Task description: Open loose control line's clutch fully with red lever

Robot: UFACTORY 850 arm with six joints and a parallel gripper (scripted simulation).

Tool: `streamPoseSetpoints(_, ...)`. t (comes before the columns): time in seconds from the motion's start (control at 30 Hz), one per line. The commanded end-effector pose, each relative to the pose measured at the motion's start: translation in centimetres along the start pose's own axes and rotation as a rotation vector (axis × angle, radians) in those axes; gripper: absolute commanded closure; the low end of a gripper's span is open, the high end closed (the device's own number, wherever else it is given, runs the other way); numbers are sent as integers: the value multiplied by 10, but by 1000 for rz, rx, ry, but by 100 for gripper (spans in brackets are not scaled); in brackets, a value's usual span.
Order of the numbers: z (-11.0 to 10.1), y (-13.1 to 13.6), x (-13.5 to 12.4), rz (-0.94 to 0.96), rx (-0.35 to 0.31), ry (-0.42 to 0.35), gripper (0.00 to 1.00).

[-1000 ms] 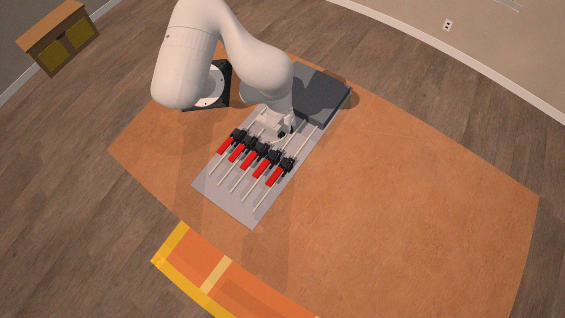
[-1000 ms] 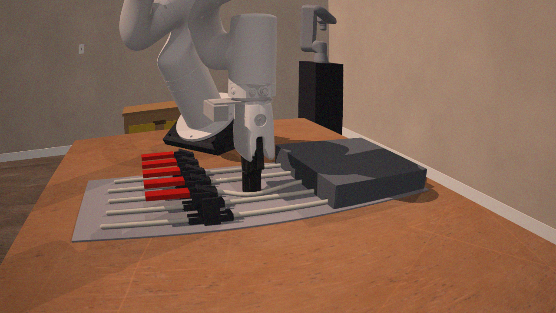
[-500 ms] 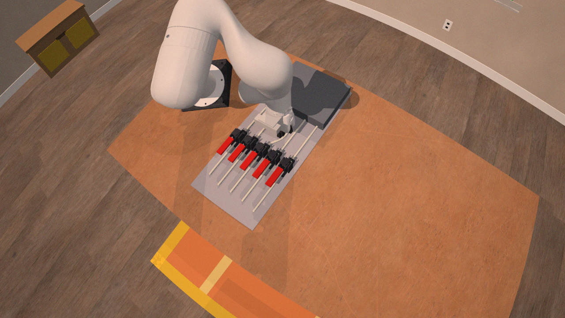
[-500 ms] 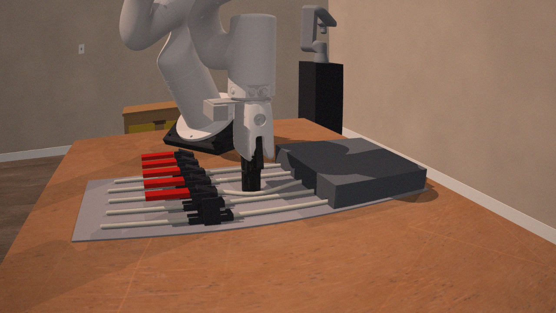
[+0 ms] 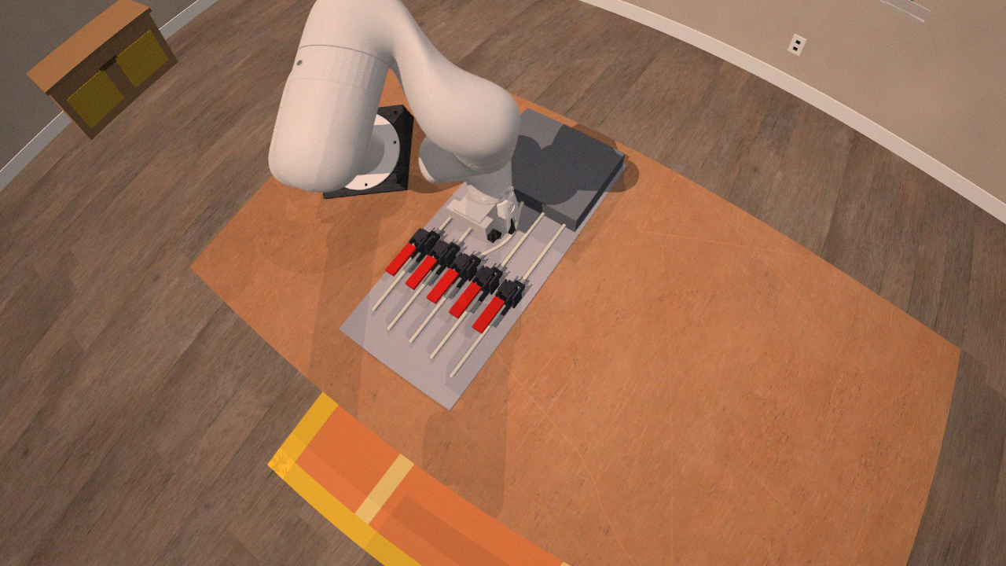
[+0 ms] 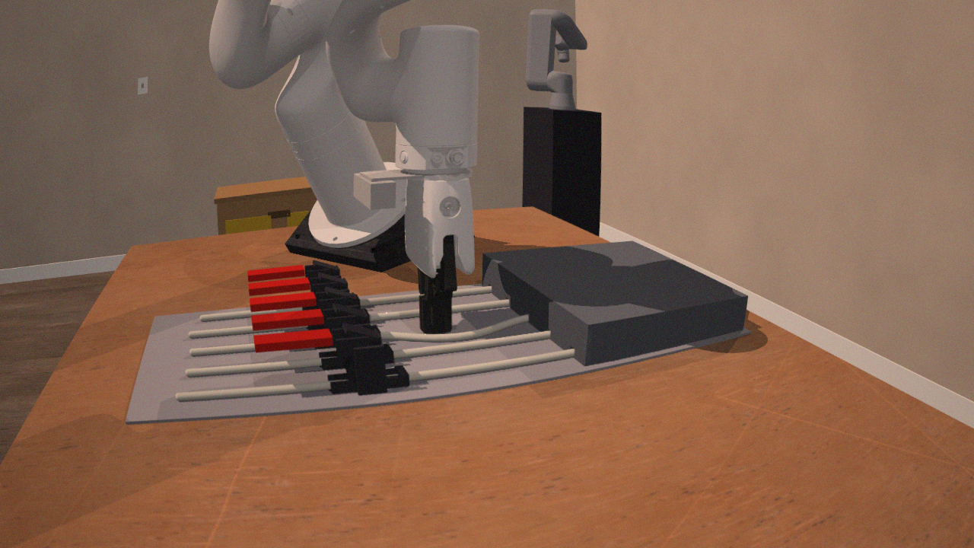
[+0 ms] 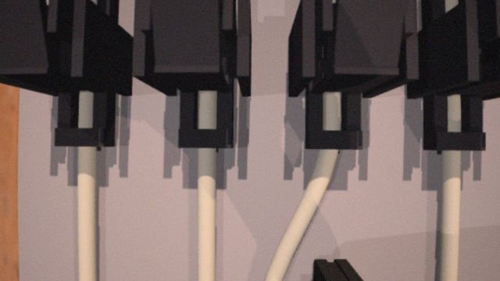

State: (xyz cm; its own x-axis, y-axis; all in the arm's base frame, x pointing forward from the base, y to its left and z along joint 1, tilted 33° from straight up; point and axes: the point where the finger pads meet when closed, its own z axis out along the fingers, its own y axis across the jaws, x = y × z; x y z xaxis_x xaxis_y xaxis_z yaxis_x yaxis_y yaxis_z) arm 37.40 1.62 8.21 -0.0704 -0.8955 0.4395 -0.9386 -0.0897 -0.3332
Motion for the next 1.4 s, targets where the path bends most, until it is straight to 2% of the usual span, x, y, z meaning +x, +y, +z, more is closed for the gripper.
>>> streamPoseSetpoints(0.0, 0, 5, 0, 0, 1, 0, 100)
streamPoseSetpoints(0.33, 0, 15, 0, 0, 1, 0, 100)
streamPoseSetpoints(0.97, -4, 18, 0, 0, 1, 0, 100)
streamPoseSetpoints(1.13, -20, 18, 0, 0, 1, 0, 100)
streamPoseSetpoints(1.37, -55, 18, 0, 0, 1, 0, 100)
